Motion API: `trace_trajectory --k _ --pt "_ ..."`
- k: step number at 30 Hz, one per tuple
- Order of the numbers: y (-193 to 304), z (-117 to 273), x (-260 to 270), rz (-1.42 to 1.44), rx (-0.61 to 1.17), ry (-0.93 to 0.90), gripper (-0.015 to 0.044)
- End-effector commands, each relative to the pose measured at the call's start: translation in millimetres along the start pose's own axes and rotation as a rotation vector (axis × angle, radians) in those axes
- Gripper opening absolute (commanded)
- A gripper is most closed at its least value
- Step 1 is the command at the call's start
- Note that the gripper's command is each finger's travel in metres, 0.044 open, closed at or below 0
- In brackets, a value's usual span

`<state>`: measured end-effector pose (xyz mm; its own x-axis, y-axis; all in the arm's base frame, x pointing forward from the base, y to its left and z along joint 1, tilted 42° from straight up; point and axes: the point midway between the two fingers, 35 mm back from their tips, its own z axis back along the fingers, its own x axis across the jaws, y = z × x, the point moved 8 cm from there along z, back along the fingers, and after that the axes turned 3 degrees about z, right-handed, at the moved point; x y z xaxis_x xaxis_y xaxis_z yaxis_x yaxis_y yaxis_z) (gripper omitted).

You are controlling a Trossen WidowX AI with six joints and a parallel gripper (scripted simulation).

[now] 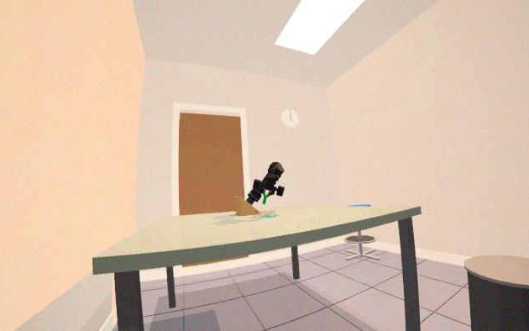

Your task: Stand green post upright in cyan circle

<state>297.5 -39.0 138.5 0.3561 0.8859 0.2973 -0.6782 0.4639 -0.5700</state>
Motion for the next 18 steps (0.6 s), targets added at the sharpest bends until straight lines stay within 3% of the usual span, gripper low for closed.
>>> trace_trajectory --k 1,18 --pt "5.1 0.7 -0.2 -0.014 -0.023 0.007 0.0023" --pt "14.3 6.9 1.6 -0.056 -0.138 0.001 0.0023"
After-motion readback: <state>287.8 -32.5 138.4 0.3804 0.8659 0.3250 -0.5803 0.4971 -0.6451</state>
